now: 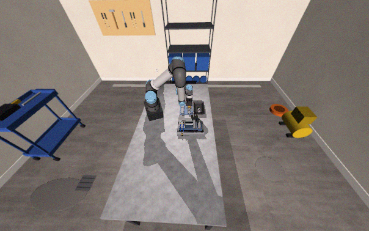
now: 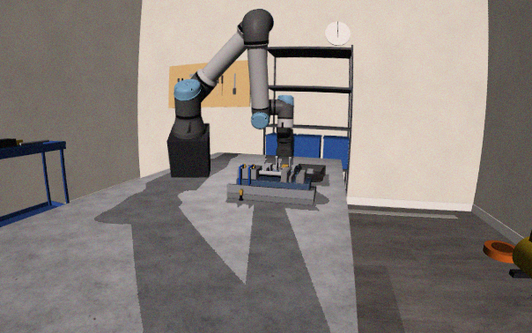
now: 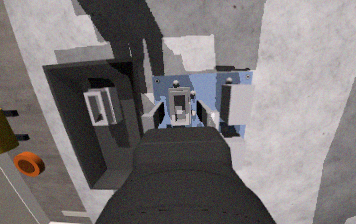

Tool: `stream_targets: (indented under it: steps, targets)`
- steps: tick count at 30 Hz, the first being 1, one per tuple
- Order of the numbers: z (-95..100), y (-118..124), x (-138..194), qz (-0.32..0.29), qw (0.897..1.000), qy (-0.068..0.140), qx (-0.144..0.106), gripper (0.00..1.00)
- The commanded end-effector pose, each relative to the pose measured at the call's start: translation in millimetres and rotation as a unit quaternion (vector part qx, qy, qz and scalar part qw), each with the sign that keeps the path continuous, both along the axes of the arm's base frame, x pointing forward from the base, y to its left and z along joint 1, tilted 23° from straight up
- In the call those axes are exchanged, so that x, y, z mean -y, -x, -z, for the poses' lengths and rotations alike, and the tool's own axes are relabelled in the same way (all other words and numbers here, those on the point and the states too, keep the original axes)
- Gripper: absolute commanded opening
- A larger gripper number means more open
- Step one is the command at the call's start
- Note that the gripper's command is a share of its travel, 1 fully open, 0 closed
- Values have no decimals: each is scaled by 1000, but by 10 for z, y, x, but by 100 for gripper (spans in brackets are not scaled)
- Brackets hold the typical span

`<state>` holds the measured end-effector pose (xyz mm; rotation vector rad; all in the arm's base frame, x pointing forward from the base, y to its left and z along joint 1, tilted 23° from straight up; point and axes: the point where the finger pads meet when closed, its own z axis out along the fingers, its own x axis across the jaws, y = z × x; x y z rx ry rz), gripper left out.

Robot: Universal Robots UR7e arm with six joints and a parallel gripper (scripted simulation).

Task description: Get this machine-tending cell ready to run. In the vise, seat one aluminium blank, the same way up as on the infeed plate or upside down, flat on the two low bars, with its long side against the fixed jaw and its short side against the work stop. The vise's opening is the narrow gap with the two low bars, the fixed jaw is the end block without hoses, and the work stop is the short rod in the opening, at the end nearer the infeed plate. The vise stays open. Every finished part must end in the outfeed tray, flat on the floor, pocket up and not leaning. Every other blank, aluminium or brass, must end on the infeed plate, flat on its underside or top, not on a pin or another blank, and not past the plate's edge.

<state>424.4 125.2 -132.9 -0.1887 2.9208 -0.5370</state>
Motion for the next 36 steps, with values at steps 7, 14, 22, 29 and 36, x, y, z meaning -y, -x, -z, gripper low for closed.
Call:
stream_targets:
  steps: [7, 14, 22, 29, 36]
  targets:
    - [-4, -3, -3, 0, 1000, 0, 1, 100]
    - [-4, -3, -3, 0, 1000, 0, 1, 100]
    - [-4, -3, -3, 0, 1000, 0, 1, 100]
    - [-4, -3, -3, 0, 1000, 0, 1, 100]
    - [-4, -3, -3, 0, 1000, 0, 1, 0]
